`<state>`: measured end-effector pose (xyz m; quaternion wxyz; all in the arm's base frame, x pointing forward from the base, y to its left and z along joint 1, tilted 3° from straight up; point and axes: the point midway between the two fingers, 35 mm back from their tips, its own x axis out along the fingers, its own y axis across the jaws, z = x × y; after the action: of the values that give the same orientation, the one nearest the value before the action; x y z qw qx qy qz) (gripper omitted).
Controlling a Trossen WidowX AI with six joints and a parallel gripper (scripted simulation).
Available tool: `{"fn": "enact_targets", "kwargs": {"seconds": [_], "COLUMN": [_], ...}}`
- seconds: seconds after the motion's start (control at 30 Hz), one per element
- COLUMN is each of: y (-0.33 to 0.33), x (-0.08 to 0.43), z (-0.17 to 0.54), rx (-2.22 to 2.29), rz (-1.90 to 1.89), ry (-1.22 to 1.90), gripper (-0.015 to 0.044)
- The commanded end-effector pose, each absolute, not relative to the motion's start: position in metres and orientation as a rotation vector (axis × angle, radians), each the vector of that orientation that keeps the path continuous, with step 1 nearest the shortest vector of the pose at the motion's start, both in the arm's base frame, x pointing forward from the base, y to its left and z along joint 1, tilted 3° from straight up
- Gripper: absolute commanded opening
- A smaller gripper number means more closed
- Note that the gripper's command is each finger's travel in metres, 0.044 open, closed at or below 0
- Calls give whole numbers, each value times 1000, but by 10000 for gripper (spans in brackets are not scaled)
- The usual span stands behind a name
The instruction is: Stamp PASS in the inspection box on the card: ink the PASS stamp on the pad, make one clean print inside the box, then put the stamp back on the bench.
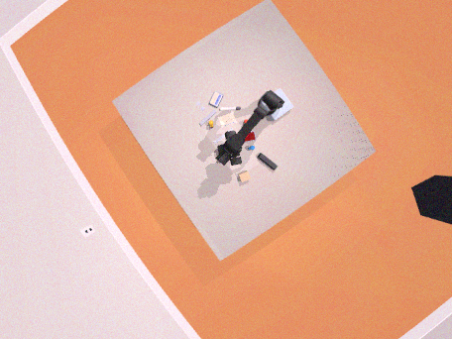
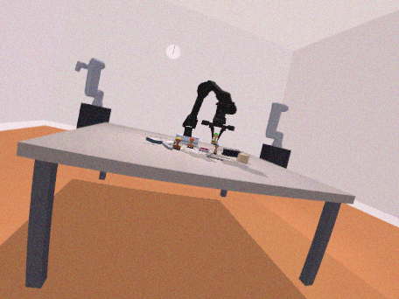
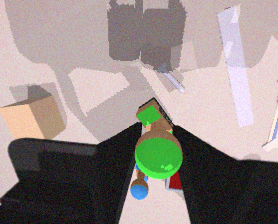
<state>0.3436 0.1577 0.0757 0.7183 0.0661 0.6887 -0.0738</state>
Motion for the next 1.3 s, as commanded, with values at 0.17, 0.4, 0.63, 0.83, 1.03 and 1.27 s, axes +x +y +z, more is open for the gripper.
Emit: {"fn": "enact_targets", "kwargs": {"seconds": [0.17,0.4,0.63,0.83,1.03,1.27], "y": [157,152,145,138,130,124], "x": [335,308,281,258,235,218], "z": [81,83,84,82,78,74], "rx": [149,149,148,148,147,147], "rz": [-156,-156,-157,-157,-158,-158], "ry": [1523,1526,1528,1530,1532,1534], "gripper": [0,0,0,0,0,0]}}
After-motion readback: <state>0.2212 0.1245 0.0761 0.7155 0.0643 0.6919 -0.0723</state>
